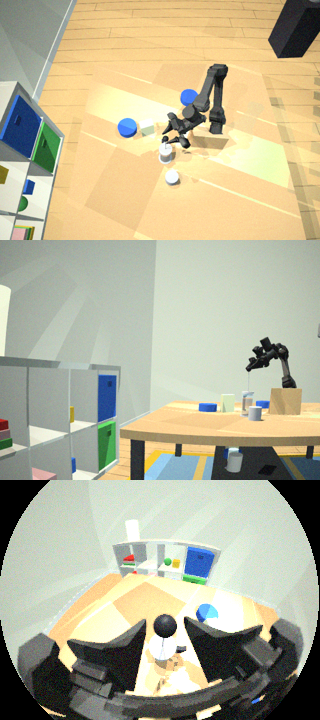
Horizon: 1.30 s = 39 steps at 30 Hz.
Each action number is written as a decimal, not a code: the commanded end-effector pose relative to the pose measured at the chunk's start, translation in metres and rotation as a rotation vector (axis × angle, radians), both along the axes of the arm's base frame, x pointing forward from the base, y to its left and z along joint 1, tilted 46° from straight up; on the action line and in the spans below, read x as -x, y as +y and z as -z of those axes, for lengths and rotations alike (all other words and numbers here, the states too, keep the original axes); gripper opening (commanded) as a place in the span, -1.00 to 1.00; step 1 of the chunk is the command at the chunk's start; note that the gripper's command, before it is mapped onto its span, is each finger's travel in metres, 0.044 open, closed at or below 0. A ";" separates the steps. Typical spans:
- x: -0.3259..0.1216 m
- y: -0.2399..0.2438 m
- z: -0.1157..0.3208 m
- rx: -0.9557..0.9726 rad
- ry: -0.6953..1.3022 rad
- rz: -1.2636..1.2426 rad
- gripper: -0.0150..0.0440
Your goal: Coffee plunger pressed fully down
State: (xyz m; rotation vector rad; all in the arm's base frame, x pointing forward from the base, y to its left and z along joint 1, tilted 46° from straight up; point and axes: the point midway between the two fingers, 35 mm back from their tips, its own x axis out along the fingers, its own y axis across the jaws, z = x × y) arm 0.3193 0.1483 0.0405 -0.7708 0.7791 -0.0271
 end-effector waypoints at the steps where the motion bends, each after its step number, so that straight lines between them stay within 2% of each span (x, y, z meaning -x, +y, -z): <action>1: 0.000 0.001 0.001 0.000 0.004 -0.006 0.02; 5: 0.000 0.001 0.001 0.000 0.004 -0.006 -0.07; 39: 0.001 -0.024 0.035 -0.002 0.007 -0.005 -0.07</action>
